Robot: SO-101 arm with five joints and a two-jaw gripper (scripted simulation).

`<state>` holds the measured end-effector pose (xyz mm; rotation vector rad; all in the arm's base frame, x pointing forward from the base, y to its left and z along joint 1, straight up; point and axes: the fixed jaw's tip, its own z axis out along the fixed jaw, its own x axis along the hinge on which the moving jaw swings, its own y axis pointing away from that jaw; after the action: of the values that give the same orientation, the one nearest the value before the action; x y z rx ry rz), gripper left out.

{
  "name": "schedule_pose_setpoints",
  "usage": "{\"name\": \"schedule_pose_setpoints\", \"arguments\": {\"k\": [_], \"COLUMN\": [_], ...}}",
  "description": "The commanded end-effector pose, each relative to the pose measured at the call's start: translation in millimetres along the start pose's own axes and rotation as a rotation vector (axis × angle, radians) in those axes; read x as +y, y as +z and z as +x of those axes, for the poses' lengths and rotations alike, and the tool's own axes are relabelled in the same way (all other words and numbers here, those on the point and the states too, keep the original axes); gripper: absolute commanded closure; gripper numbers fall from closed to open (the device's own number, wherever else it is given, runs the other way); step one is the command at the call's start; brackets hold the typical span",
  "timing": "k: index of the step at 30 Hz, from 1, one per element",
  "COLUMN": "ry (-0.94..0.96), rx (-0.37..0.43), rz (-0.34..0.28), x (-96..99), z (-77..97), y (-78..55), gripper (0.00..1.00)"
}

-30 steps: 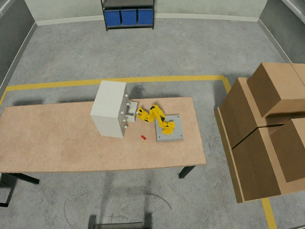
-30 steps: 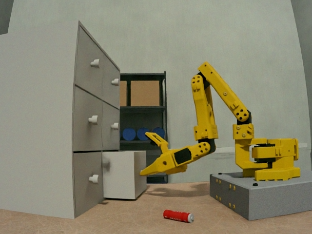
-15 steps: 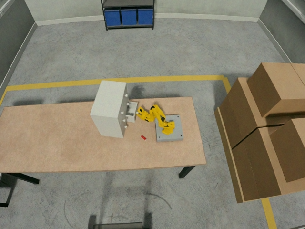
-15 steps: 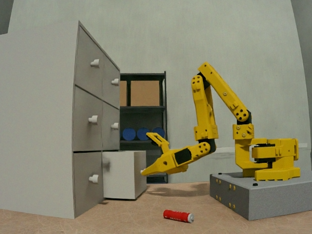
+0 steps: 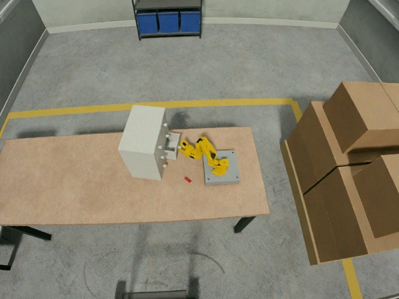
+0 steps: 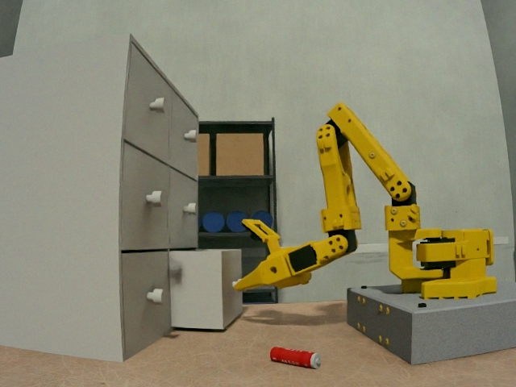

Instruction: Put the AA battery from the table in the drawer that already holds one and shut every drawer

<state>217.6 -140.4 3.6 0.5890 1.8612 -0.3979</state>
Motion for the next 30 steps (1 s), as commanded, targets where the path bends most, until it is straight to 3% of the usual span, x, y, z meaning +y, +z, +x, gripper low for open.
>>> {"name": "schedule_pose_setpoints", "arguments": {"k": [1,18,30], "ry": [-0.008,-0.008,-0.009], "rx": [-0.008,-0.008,-0.009], "rz": [-0.037,-0.037,-0.013], "x": [9.6,9.6,3.1], "z": [-2.2,-2.2,-7.1], "y": [-1.7,-1.7,14.5], "gripper": [1.0,1.0,1.0]}}
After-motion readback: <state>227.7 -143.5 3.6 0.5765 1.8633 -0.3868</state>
